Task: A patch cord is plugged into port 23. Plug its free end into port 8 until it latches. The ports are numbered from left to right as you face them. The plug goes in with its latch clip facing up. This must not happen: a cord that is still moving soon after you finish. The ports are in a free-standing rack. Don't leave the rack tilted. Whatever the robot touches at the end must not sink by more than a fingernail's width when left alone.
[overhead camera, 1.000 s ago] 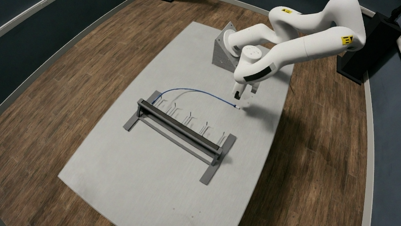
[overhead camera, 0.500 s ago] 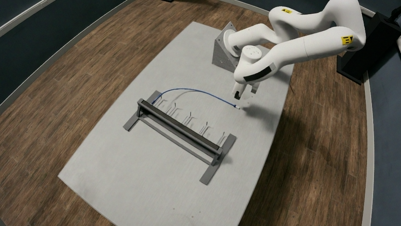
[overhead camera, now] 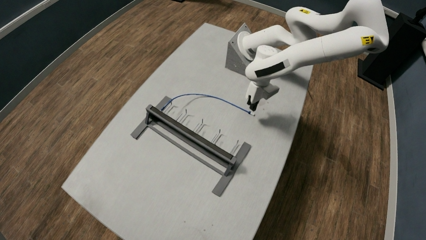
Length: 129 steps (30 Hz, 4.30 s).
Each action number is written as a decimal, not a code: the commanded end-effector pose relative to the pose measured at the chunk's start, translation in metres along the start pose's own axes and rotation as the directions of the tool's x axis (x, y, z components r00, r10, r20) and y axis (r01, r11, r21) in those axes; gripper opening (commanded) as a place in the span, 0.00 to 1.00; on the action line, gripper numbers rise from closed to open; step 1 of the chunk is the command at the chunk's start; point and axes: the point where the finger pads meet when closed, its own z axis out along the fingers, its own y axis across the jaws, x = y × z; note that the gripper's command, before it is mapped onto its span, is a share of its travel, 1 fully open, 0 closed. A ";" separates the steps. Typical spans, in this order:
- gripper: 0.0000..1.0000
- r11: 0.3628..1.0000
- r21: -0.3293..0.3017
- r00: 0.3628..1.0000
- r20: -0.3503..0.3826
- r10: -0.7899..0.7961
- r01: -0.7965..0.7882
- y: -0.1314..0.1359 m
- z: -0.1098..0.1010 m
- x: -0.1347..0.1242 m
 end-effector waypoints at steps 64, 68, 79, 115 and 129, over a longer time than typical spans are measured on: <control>0.00 0.319 -0.094 0.290 -0.701 0.652 -0.943 0.146 -0.059 0.022; 0.00 0.319 -0.094 0.290 -0.701 0.652 -0.943 0.149 -0.056 0.022; 0.00 0.319 -0.094 0.290 -0.701 0.652 -0.943 0.149 -0.056 0.023; 0.00 0.319 -0.094 0.290 -0.701 0.652 -0.943 0.149 -0.056 0.023; 0.00 0.319 -0.094 0.290 -0.701 0.652 -0.943 0.143 -0.062 0.021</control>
